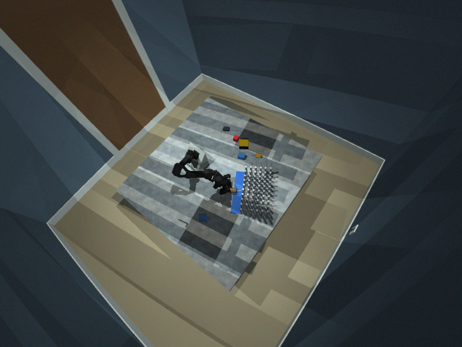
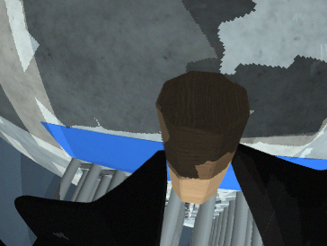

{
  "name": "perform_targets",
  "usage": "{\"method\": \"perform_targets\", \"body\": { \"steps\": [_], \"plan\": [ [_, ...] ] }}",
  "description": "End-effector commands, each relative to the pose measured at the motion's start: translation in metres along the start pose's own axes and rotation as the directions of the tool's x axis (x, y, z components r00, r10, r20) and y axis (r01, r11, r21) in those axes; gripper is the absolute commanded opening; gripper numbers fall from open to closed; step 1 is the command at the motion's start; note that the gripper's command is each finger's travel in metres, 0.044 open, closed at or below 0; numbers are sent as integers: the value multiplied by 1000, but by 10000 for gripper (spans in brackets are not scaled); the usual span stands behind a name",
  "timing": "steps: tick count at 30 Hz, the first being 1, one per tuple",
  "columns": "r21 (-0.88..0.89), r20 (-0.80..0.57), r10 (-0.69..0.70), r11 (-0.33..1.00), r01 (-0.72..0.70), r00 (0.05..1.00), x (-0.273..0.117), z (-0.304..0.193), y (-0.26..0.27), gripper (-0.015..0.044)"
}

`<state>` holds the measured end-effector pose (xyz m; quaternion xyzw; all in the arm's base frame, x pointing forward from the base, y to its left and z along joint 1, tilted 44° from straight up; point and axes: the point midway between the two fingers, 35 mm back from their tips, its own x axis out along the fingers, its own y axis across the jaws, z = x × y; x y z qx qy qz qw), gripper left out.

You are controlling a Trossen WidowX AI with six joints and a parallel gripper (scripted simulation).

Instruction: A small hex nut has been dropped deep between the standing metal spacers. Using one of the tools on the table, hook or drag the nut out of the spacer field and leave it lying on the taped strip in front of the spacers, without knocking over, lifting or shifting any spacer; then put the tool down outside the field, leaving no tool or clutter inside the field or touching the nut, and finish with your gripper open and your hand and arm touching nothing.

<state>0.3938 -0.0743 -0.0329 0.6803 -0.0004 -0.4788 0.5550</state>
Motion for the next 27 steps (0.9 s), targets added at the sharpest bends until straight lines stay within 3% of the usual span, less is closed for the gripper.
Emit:
{"method": "perform_targets", "body": {
  "steps": [1, 27],
  "plan": [
    [-6, -2, 0, 1000, 0, 1000, -2, 3, 0, 0],
    [-6, -1, -1, 1000, 1, 1000, -10, 18, 0, 0]
  ]
}}
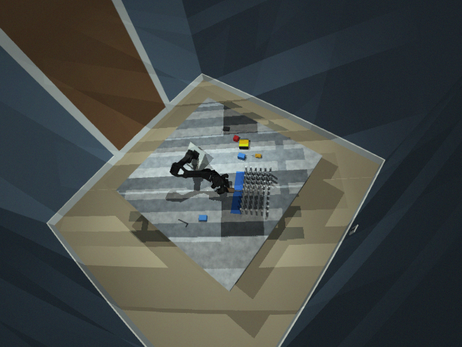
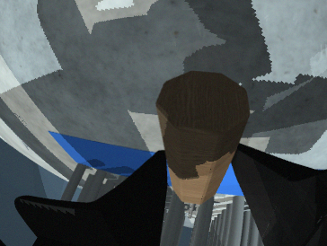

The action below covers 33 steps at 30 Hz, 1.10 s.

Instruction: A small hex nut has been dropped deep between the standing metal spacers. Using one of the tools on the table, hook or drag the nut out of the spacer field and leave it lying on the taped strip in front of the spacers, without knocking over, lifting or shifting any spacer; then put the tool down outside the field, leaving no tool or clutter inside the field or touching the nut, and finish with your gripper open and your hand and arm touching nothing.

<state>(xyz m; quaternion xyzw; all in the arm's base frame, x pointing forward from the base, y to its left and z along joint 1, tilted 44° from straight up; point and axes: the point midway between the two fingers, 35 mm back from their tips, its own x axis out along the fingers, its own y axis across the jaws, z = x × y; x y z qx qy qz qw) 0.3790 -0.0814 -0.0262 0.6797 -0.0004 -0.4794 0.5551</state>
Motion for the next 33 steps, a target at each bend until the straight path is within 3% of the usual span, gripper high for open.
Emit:
{"method": "perform_targets", "body": {
  "steps": [1, 33],
  "plan": [
    [-6, -2, 0, 1000, 0, 1000, -2, 3, 0, 0],
    [-6, -1, -1, 1000, 1, 1000, -13, 22, 0, 0]
  ]
}}
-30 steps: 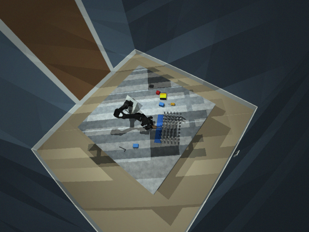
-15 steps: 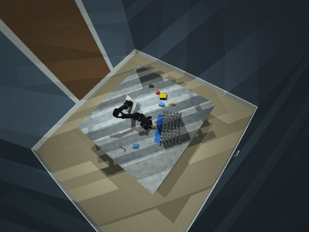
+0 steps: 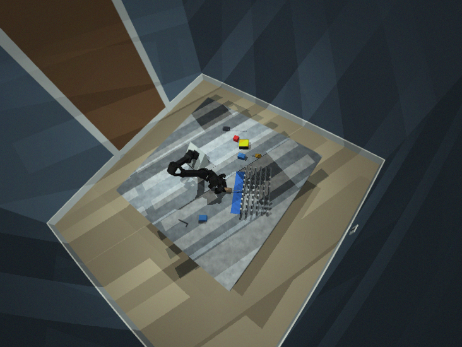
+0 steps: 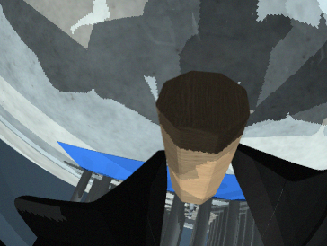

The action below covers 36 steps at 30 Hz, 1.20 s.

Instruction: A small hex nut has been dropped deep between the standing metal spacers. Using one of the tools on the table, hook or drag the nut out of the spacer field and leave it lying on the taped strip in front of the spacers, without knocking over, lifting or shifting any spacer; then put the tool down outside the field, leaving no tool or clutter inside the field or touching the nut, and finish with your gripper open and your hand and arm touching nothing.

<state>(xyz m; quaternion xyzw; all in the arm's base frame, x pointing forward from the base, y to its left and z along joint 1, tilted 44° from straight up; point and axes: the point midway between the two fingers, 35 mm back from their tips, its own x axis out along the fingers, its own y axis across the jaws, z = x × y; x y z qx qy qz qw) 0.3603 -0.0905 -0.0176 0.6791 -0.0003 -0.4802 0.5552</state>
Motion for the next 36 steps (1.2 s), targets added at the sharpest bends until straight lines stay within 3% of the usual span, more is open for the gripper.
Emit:
{"method": "perform_targets", "body": {
  "steps": [1, 36],
  "plan": [
    [-6, -2, 0, 1000, 0, 1000, -2, 3, 0, 0],
    [-6, -1, -1, 1000, 1, 1000, -13, 22, 0, 0]
  ]
}}
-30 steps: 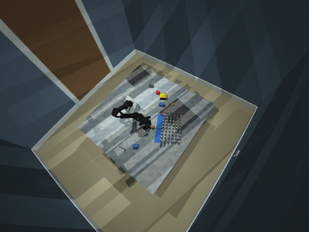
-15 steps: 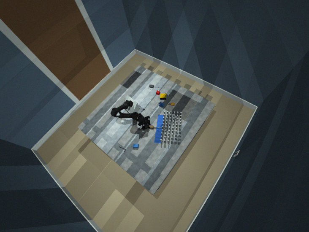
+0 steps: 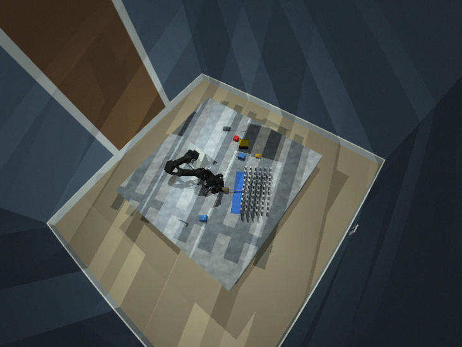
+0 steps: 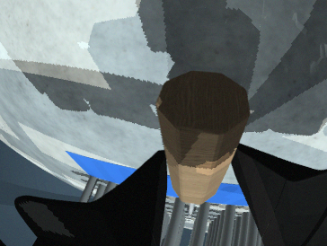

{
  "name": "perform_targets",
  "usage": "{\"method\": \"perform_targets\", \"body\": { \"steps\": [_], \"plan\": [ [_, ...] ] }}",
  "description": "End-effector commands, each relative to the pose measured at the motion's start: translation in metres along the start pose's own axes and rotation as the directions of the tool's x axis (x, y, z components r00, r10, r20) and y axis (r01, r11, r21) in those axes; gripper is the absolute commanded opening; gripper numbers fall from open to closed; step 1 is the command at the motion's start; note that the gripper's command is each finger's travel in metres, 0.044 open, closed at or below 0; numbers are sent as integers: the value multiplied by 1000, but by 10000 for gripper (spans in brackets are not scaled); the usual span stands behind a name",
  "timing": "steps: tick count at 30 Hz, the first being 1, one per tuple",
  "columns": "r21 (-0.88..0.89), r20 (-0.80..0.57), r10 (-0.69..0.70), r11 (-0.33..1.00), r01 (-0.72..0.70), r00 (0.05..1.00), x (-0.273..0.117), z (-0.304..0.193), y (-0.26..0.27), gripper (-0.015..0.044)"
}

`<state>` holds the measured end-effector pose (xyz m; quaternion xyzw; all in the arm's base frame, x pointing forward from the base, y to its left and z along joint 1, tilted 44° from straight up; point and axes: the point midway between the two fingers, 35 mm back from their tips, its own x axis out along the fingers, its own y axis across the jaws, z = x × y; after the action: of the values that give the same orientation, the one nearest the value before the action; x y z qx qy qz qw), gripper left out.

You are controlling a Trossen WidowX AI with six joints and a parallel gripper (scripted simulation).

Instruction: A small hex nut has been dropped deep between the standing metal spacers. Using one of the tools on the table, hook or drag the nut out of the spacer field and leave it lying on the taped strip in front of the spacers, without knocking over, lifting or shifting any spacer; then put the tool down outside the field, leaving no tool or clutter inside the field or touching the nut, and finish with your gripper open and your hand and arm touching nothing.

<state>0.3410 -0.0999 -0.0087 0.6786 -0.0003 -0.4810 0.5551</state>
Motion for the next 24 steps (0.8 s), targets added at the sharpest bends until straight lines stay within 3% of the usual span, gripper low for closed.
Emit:
{"method": "perform_targets", "body": {
  "steps": [1, 24],
  "plan": [
    [-6, -3, 0, 1000, 0, 1000, -2, 2, 0, 0],
    [-6, -2, -1, 1000, 1, 1000, -9, 14, 0, 0]
  ]
}}
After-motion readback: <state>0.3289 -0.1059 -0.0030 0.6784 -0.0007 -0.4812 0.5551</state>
